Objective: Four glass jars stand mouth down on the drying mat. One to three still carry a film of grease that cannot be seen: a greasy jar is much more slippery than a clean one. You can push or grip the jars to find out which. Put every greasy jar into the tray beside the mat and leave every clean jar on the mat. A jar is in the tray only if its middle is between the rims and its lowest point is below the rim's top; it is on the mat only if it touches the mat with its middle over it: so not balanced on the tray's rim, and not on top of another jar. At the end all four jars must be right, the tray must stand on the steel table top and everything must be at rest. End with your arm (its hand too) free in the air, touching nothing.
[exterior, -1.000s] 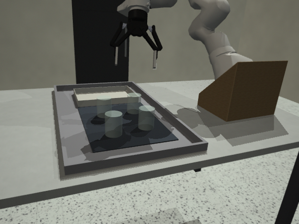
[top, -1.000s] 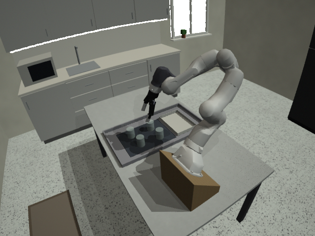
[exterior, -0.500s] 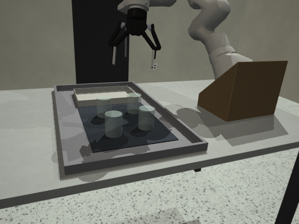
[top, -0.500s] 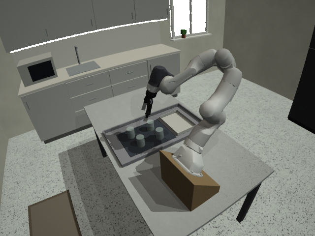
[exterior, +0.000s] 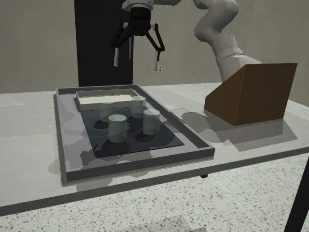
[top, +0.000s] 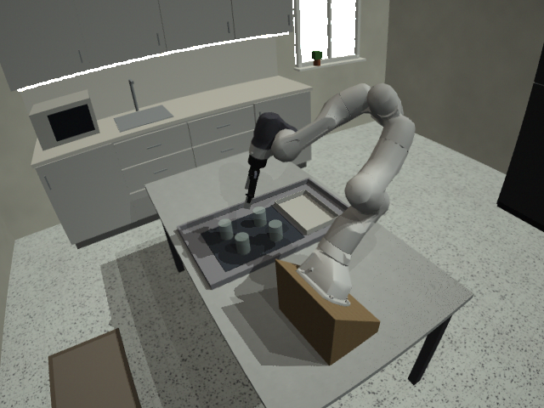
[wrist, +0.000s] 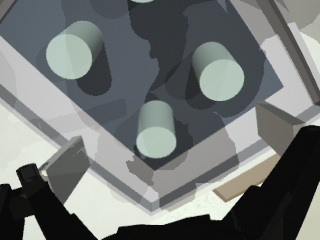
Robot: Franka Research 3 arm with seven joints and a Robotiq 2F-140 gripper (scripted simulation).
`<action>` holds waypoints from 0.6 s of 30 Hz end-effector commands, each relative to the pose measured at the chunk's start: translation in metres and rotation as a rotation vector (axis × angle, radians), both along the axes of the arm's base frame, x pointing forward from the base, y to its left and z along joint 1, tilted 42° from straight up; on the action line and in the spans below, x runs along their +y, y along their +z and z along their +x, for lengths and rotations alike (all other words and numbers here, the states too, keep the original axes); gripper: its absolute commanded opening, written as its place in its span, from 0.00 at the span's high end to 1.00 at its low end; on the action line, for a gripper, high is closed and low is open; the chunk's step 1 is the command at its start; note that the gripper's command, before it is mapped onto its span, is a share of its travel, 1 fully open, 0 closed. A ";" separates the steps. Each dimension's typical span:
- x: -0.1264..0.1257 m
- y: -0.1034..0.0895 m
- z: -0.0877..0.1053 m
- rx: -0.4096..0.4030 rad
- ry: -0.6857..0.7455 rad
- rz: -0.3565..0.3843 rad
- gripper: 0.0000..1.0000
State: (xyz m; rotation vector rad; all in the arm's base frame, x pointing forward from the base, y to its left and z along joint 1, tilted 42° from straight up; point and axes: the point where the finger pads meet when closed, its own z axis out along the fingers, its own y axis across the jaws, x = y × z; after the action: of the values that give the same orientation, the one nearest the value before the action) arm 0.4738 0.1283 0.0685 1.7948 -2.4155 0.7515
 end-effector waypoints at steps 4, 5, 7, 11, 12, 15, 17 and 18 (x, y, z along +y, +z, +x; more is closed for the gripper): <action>-0.002 0.000 0.001 -0.053 -0.104 -0.004 0.00; -0.002 0.000 0.001 -0.053 -0.104 -0.004 0.00; 0.000 0.000 0.005 -0.086 -0.168 -0.013 0.00; 0.000 0.000 0.005 -0.086 -0.168 -0.013 0.00; 0.000 0.000 0.005 -0.086 -0.168 -0.013 0.00; 0.000 0.000 0.005 -0.086 -0.168 -0.013 0.00; 0.002 -0.001 0.009 -0.125 -0.247 -0.022 0.00; 0.002 -0.001 0.009 -0.125 -0.247 -0.022 0.00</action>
State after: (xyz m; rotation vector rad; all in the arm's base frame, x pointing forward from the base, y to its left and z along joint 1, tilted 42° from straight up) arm 0.4822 0.1332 0.0677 1.5898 -2.5415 0.8361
